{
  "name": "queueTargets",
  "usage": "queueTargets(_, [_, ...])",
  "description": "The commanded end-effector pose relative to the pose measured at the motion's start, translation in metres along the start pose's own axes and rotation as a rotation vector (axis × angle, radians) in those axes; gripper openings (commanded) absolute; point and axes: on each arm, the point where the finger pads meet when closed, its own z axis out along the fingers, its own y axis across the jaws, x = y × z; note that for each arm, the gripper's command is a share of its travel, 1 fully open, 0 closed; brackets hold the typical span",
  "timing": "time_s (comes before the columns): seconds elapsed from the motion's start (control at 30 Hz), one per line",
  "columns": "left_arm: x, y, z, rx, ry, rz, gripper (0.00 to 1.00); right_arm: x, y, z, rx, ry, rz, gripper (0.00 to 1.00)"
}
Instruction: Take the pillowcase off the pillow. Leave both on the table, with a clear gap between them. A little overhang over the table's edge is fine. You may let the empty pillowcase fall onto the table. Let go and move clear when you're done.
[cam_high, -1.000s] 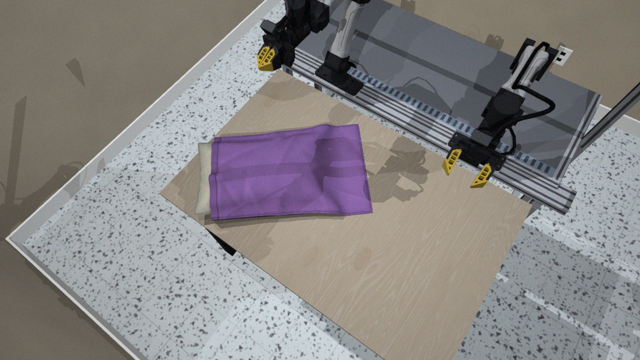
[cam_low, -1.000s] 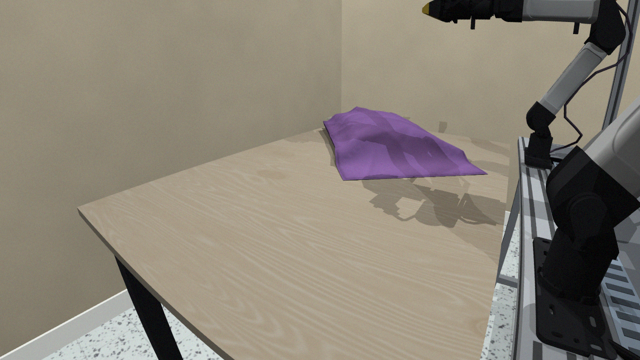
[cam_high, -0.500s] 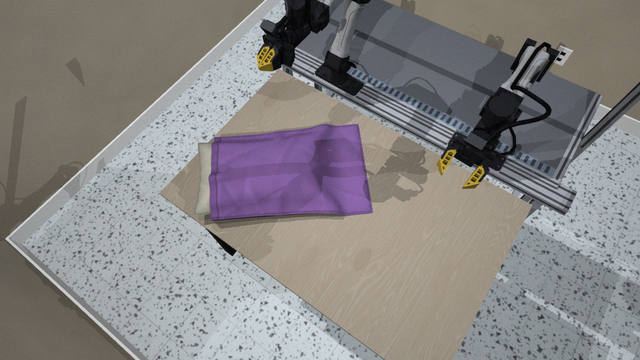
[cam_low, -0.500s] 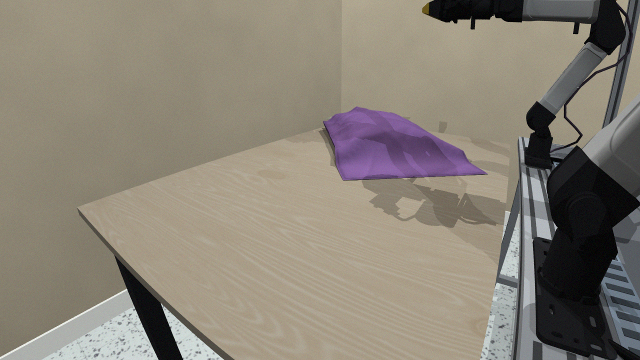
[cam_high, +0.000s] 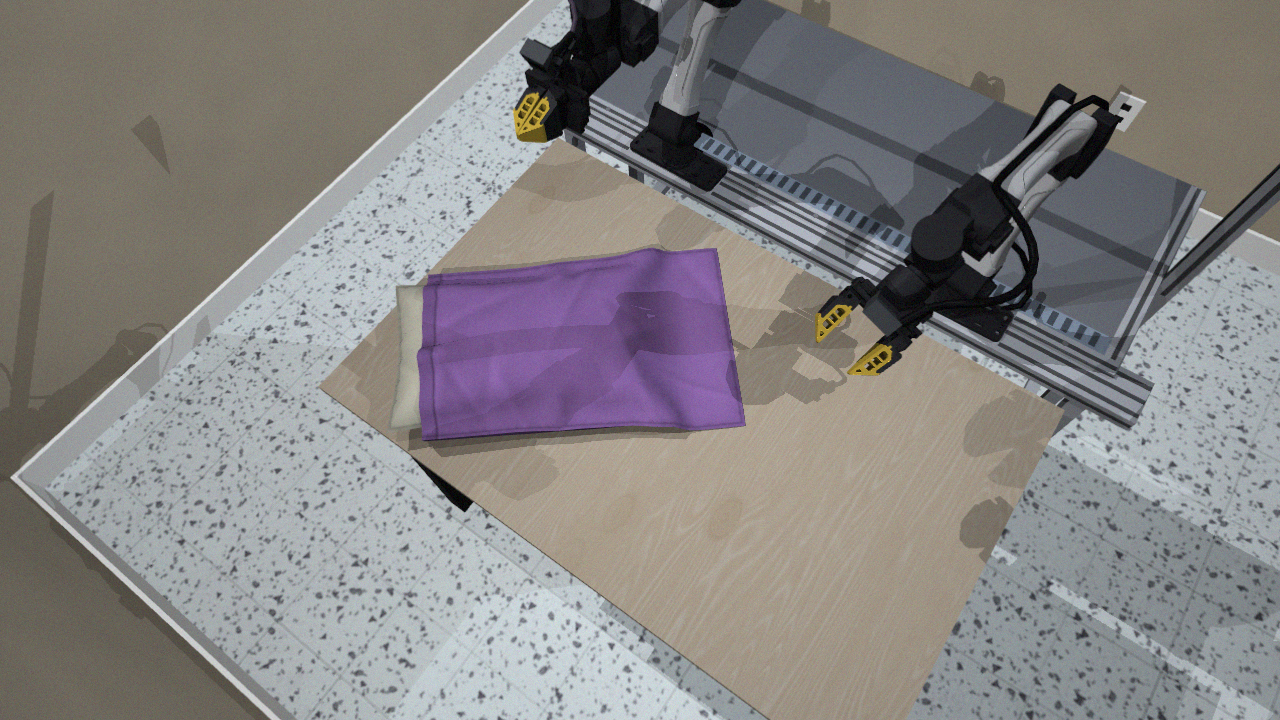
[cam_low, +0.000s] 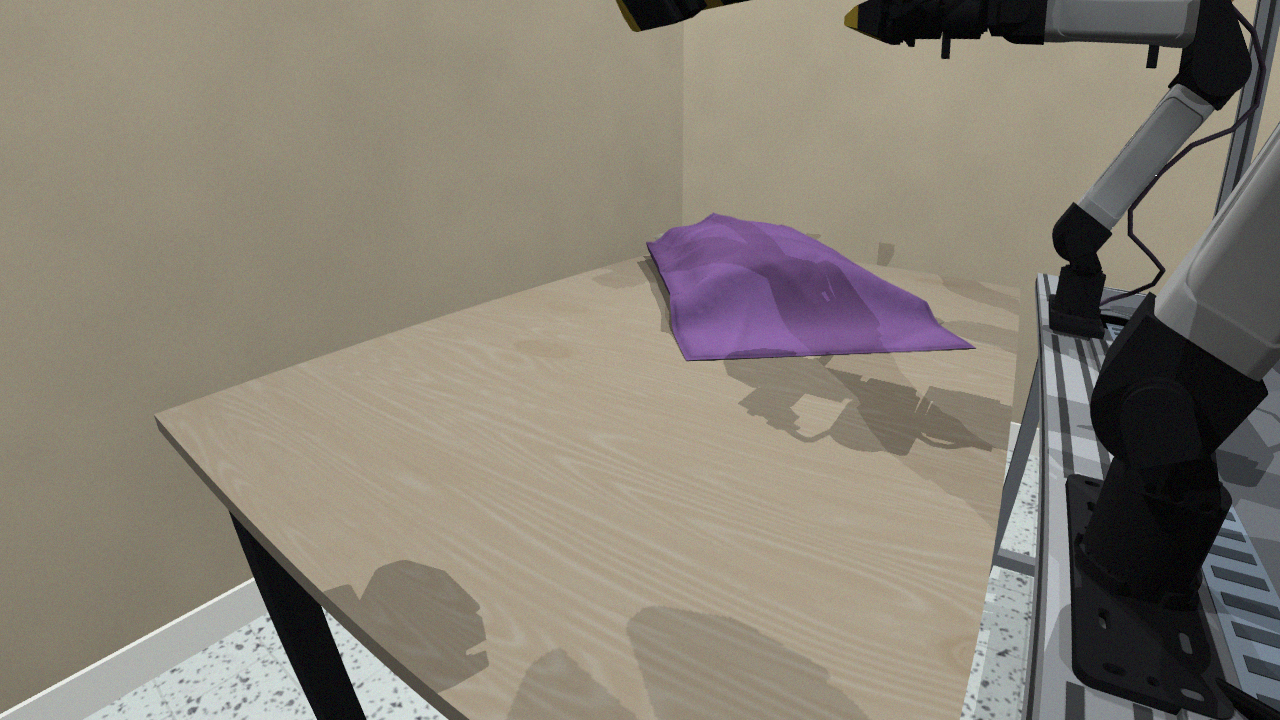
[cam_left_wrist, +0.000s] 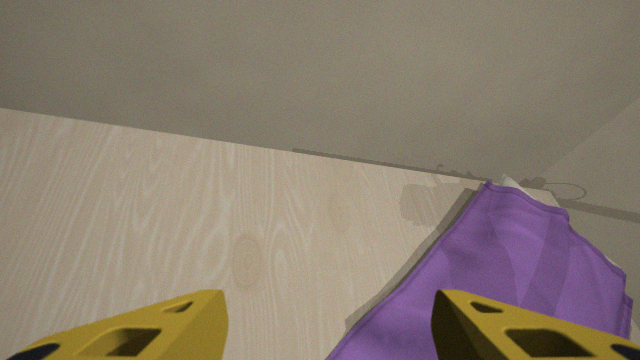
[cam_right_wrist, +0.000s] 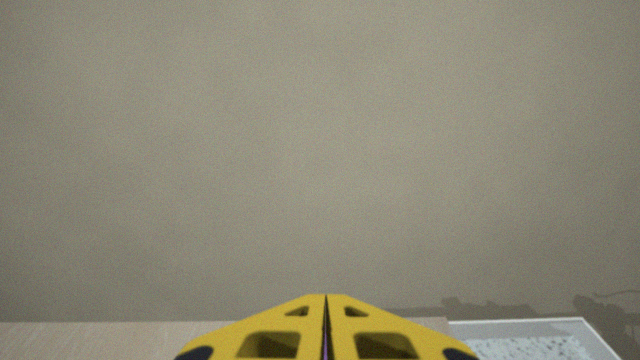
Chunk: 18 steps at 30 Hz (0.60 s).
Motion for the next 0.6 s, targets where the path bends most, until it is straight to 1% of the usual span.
queueTargets(0.0, [0.020, -0.008, 0.007, 0.011, 0.131, -0.095, 0.60, 0.006, 0.005, 0.002, -0.021, 0.025, -0.010, 0.03])
queueTargets(0.2, [0.057, -0.031, 0.021, 0.017, 0.317, -0.201, 0.60, 0.006, 0.005, 0.002, -0.021, 0.025, -0.010, 0.03])
queueTargets(0.43, [0.099, -0.057, 0.031, -0.013, 0.527, -0.314, 0.60, 0.006, 0.005, 0.002, -0.021, 0.025, -0.010, 0.03])
queueTargets(0.5, [0.099, -0.057, 0.031, -0.013, 0.527, -0.314, 0.60, 0.006, 0.005, 0.002, -0.021, 0.025, -0.010, 0.03])
queueTargets(0.57, [0.112, -0.064, 0.033, -0.029, 0.586, -0.344, 0.60, 0.006, 0.005, 0.002, -0.021, 0.025, -0.010, 0.03])
